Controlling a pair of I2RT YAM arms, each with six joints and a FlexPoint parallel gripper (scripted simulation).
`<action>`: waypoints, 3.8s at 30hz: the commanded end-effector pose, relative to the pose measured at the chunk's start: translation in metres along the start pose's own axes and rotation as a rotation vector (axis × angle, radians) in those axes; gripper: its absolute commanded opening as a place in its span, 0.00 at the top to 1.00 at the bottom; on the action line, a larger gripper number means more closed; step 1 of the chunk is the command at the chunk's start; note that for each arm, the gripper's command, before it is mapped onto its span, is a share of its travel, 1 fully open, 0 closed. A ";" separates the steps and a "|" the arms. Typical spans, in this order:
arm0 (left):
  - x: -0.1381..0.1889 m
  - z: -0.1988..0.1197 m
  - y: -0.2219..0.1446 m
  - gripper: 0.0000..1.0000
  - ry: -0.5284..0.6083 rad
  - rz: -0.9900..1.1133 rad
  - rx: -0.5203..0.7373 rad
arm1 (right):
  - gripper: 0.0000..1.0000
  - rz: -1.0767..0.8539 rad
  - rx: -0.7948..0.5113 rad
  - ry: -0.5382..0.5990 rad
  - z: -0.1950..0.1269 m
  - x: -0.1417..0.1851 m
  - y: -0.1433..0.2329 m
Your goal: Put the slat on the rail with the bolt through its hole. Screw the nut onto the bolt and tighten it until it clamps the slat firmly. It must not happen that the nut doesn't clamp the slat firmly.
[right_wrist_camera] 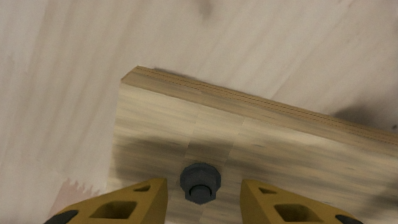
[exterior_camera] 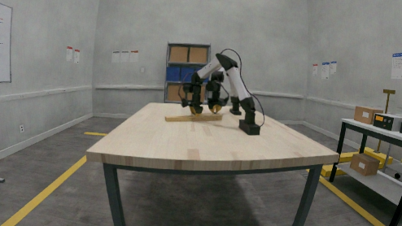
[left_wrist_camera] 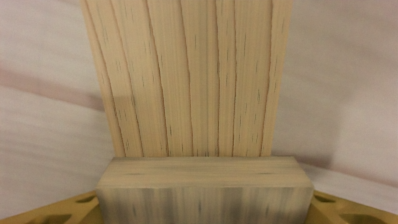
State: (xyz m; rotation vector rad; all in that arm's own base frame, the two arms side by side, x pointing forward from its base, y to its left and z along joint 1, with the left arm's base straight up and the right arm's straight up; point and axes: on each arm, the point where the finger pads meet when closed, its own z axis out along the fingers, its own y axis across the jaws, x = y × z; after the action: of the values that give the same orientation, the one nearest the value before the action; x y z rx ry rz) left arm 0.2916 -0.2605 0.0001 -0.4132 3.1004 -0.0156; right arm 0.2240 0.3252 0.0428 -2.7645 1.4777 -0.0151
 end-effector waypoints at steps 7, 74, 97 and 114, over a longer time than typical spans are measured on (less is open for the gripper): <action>-0.001 -0.005 -0.004 0.33 -0.008 0.000 0.017 | 0.64 -0.010 -0.002 -0.009 0.008 -0.002 0.000; -0.001 -0.005 -0.004 0.33 -0.008 0.000 0.017 | 0.86 0.258 0.021 -0.014 -0.003 -0.002 -0.004; -0.001 -0.005 -0.004 0.33 -0.008 0.000 0.017 | 0.86 1.095 0.009 -0.018 -0.002 -0.002 -0.004; -0.001 -0.005 -0.004 0.33 -0.008 0.000 0.017 | 0.86 1.693 0.000 -0.017 -0.002 -0.002 -0.004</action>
State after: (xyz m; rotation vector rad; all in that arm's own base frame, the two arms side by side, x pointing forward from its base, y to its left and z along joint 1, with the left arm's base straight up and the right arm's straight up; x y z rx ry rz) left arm 0.2916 -0.2605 0.0001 -0.4130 3.1003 -0.0154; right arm 0.2223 0.3252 0.0408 -1.0208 2.9599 -0.0029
